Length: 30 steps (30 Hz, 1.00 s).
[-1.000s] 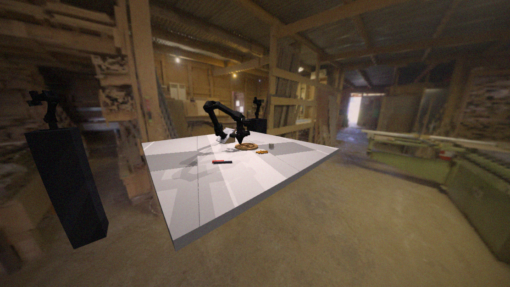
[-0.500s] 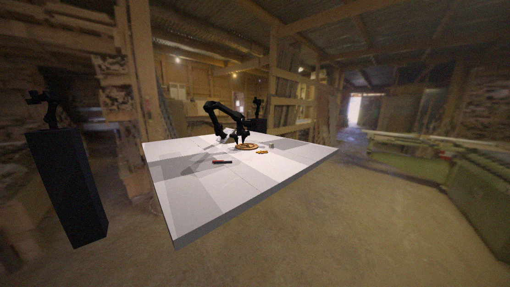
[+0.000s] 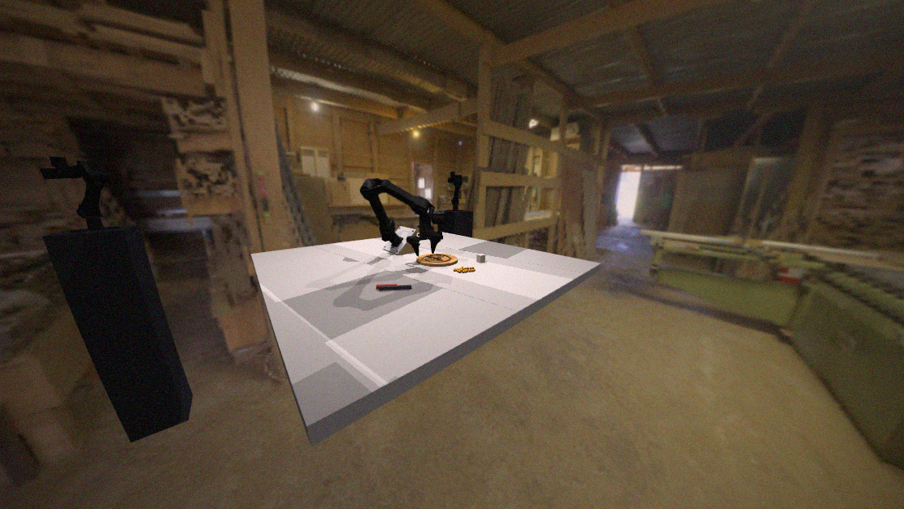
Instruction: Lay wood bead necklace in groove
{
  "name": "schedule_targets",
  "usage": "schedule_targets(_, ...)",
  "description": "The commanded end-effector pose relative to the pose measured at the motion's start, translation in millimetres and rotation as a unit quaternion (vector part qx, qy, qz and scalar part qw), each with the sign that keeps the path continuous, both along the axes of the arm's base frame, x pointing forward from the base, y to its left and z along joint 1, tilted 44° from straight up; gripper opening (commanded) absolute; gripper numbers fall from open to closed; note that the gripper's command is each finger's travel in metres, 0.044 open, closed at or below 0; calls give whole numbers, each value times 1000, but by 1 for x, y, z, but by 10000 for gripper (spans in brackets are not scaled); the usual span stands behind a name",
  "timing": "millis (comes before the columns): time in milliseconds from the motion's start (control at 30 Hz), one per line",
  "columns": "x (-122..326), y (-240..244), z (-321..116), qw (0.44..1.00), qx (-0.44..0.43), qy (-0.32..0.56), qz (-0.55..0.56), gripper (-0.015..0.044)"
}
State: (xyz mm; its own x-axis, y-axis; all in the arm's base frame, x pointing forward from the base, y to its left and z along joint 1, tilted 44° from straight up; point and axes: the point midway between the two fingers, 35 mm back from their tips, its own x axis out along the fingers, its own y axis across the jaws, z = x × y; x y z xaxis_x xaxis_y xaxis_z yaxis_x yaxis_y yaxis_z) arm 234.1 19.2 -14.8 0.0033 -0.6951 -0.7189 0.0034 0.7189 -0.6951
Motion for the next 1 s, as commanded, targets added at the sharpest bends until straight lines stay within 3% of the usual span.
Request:
schedule_targets(0,0,0,0,1000,1,0,-1,440)
schedule_targets(533,0,0,0,1000,1,0,-1,440)
schedule_targets(933,11,22,16,1000,2,1,0,125)
schedule_targets(967,11,19,13,1000,1,1,0,120)
